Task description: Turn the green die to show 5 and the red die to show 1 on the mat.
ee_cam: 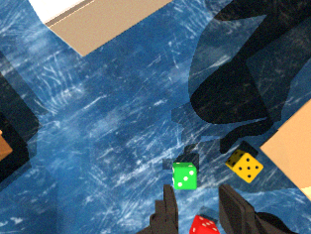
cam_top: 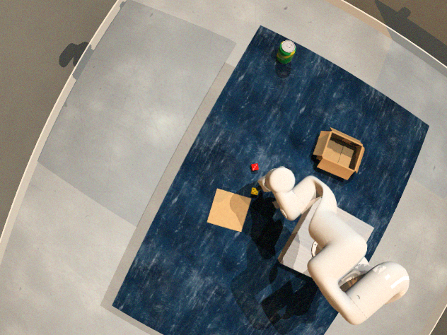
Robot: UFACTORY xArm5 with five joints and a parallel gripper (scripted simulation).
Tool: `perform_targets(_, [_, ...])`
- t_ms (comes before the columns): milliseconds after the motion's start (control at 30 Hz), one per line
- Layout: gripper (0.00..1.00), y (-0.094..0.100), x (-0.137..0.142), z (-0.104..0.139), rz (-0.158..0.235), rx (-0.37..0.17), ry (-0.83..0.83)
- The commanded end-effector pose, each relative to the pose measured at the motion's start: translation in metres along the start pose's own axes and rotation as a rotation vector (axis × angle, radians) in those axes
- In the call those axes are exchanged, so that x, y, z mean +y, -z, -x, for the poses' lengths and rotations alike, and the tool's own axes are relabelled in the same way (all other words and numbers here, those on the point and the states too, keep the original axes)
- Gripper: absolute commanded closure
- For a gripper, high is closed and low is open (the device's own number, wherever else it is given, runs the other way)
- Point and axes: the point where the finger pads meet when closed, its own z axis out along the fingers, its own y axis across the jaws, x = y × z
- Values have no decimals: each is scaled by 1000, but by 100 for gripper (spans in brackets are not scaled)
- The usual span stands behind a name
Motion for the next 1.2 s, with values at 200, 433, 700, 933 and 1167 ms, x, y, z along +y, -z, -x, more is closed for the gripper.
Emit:
perform_targets(200, [58,-5,0,1,1,-3,0])
perform_targets(433, [58,-14,1,1,1,-3,0])
perform_targets(700, [58,-24,1,1,0,-3,0])
perform_targets(933, [58,-35,1,1,0,-3,0])
perform_targets(1167, [58,-44,2,1,0,-3,0])
